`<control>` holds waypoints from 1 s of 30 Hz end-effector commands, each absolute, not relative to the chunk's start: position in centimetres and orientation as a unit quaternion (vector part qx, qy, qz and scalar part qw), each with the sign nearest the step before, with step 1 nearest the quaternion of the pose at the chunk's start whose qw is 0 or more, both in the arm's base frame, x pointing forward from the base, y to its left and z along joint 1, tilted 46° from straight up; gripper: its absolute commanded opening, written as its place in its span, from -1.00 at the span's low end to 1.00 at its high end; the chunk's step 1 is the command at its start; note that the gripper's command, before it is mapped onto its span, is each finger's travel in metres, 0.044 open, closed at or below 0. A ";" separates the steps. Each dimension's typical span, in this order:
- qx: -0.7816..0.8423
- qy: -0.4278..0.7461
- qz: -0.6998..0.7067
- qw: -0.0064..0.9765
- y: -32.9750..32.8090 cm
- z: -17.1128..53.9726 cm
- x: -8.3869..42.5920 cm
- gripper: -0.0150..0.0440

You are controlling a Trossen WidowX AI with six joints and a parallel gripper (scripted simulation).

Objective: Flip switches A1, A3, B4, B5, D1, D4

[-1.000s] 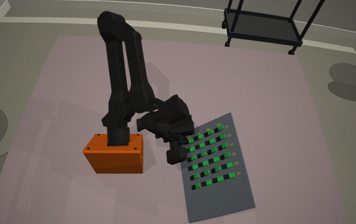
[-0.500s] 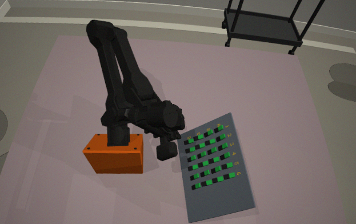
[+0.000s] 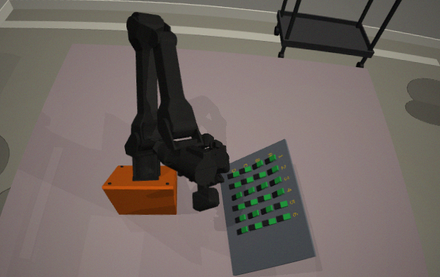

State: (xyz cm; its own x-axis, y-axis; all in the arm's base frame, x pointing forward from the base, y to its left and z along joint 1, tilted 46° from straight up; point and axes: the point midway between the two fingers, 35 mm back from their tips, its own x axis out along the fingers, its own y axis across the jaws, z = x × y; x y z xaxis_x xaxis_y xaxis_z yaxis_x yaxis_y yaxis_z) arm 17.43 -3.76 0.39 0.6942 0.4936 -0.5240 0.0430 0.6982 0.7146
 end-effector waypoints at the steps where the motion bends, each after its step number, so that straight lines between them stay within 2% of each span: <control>1: 0.360 0.373 0.134 0.844 -5.1 -1.3 17.1 -0.49; 11: 0.355 0.346 0.142 0.857 -7.0 -4.6 16.3 -0.49; 19: 0.357 0.335 0.138 0.861 -5.3 -6.3 18.8 -0.49; 30: 0.358 0.333 0.138 0.861 -4.9 -6.6 19.3 -0.49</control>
